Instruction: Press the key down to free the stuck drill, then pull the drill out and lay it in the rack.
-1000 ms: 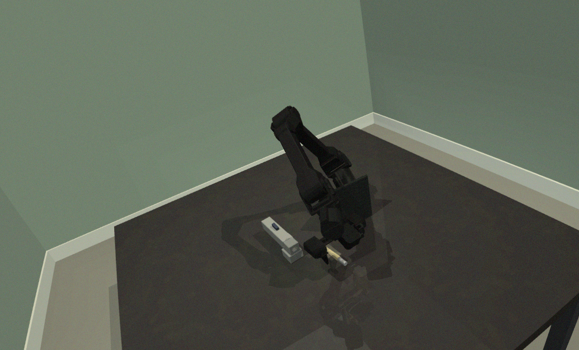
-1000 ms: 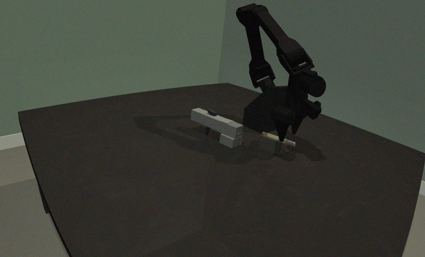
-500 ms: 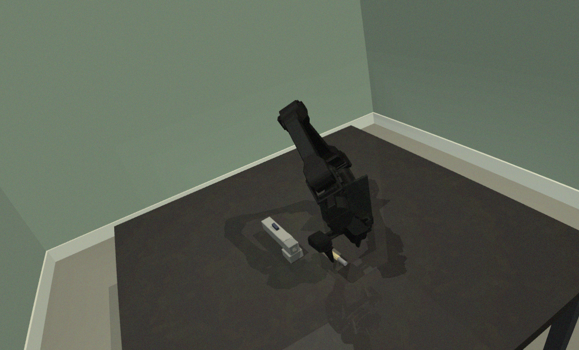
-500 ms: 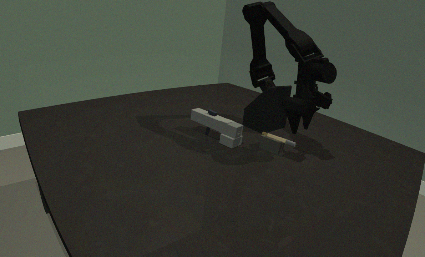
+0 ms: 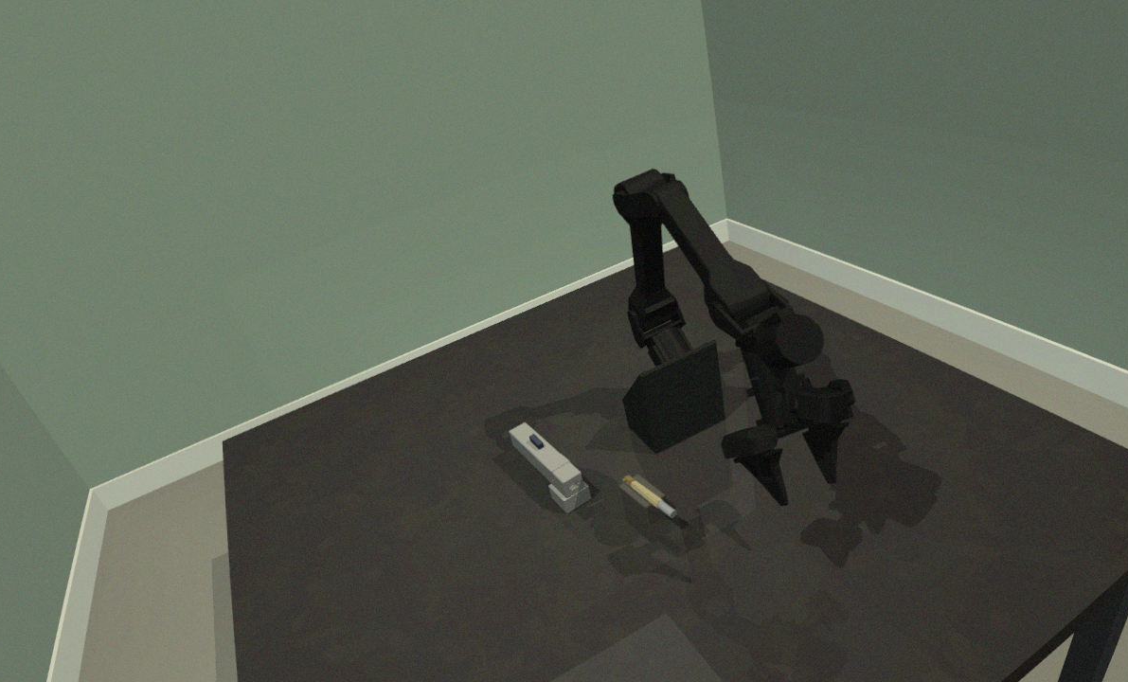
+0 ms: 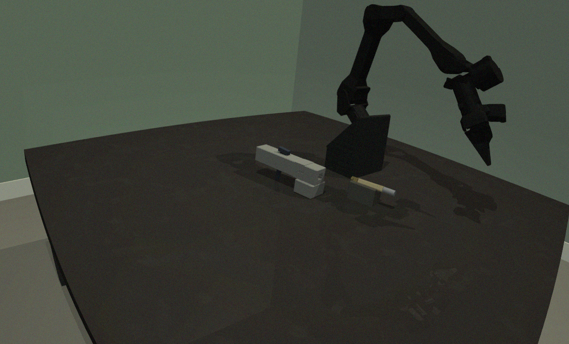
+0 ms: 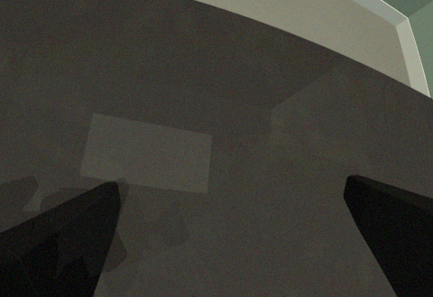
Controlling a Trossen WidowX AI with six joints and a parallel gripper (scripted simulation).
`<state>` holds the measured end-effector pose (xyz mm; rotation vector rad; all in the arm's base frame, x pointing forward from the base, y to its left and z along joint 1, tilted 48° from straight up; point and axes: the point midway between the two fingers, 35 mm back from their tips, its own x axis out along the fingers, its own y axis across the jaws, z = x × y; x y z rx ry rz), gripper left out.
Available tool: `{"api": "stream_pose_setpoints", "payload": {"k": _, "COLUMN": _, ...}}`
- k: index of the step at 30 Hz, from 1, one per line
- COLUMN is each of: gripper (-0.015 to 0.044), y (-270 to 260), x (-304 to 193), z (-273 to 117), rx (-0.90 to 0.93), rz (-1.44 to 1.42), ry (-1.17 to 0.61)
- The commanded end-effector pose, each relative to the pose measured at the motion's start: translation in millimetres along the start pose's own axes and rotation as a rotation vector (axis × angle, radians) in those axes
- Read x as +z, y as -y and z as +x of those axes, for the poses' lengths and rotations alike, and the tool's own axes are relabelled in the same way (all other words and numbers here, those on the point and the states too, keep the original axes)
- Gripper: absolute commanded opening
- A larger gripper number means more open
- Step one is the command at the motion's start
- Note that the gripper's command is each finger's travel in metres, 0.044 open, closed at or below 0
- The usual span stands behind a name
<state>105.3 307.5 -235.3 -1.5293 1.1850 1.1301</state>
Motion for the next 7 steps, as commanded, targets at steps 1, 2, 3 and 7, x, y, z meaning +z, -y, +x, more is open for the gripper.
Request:
{"api": "stream_pose_setpoints", "payload": {"k": 1, "gripper": 0.044, "y": -45.1, "x": 54.3, "z": -0.8, "rx": 0.006, "rz": -0.061, "ry": 0.173}}
{"api": "stream_pose_setpoints", "payload": {"k": 2, "gripper": 0.044, "y": -56.0, "x": 65.5, "z": -1.6, "rx": 0.009, "rz": -0.077, "ry": 0.212}}
{"api": "stream_pose_setpoints", "payload": {"k": 3, "gripper": 0.044, "y": -67.5, "x": 76.2, "z": -2.6, "rx": 0.014, "rz": -0.094, "ry": 0.25}}
{"api": "stream_pose_setpoints", "payload": {"k": 7, "gripper": 0.044, "y": -118.5, "x": 114.2, "z": -8.9, "rx": 0.047, "rz": -0.166, "ry": 0.4}}
